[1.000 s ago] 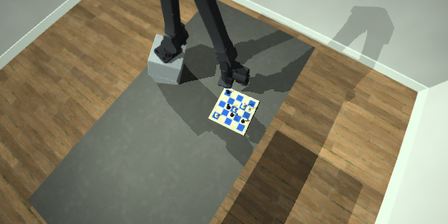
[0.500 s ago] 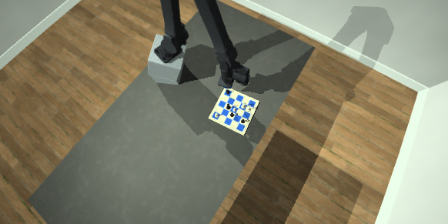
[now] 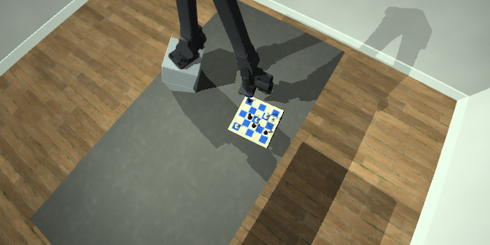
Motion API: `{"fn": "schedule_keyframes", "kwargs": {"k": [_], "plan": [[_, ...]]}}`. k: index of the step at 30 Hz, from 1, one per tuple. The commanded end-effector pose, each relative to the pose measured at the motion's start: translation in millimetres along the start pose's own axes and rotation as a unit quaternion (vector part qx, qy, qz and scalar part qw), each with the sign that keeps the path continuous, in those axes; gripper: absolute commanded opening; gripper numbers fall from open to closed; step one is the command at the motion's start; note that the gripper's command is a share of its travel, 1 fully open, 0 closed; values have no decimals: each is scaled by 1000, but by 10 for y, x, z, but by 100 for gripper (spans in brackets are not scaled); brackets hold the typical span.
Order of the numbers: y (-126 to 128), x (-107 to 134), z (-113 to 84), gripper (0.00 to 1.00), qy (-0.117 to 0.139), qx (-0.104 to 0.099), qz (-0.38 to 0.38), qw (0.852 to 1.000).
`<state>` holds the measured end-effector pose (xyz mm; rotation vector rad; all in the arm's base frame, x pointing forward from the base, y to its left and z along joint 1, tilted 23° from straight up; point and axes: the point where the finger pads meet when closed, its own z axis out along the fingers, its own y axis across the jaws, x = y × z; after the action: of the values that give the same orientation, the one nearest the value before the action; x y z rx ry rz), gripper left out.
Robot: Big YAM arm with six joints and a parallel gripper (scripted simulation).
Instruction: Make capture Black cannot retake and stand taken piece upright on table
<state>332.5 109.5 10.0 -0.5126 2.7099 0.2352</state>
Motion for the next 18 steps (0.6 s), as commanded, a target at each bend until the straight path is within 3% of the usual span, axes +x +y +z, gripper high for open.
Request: {"fn": "schedule_keyframes", "kwargs": {"k": [1, 18], "plan": [[14, -108, 34, 36, -10, 1, -1, 1000], [24, -107, 261, 36, -10, 0, -1, 1000]]}}
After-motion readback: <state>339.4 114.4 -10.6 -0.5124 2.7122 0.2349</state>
